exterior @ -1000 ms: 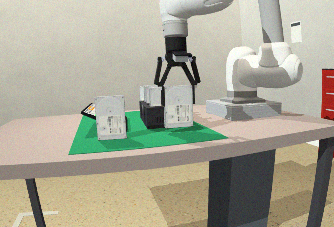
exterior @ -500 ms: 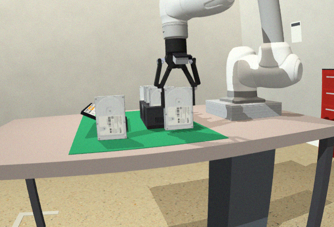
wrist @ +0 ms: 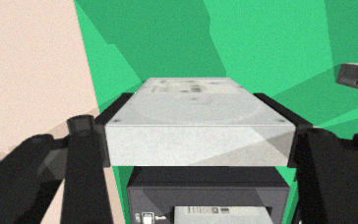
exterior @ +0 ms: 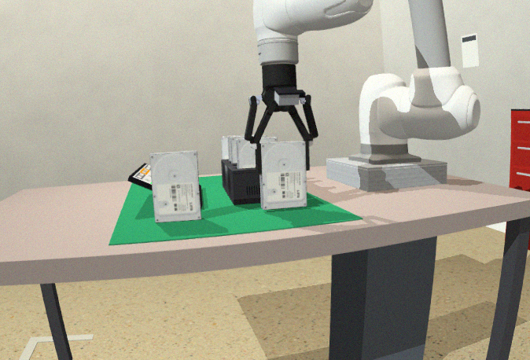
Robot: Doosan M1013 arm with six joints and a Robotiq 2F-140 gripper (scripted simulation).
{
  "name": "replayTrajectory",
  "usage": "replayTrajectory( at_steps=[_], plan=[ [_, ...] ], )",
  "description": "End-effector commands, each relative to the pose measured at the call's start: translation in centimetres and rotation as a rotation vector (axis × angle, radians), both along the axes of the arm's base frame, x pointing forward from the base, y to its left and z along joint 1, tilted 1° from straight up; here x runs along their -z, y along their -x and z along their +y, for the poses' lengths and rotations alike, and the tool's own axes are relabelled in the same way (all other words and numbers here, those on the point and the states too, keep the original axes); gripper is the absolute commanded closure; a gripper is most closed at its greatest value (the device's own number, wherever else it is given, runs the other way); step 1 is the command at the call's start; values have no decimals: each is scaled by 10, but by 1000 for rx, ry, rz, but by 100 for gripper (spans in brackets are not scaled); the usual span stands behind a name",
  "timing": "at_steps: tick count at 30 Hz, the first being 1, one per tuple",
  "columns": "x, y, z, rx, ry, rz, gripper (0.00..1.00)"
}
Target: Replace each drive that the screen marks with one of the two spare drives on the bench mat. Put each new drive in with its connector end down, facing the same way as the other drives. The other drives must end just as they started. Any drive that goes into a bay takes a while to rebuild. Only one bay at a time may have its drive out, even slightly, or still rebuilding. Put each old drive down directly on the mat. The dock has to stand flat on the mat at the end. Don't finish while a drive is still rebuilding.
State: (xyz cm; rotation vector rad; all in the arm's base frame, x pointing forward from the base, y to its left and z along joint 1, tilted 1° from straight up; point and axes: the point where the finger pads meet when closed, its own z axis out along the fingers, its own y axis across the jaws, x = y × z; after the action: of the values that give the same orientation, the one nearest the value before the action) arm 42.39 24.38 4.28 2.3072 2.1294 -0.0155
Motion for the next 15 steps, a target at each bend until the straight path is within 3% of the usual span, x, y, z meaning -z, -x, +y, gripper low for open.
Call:
replayTrajectory(
  at_steps=[1,15],
  plan=[
    [0,0,0,0,-1,-1,90],
    [5,0,0,0,-1,-1,90]
  ],
)
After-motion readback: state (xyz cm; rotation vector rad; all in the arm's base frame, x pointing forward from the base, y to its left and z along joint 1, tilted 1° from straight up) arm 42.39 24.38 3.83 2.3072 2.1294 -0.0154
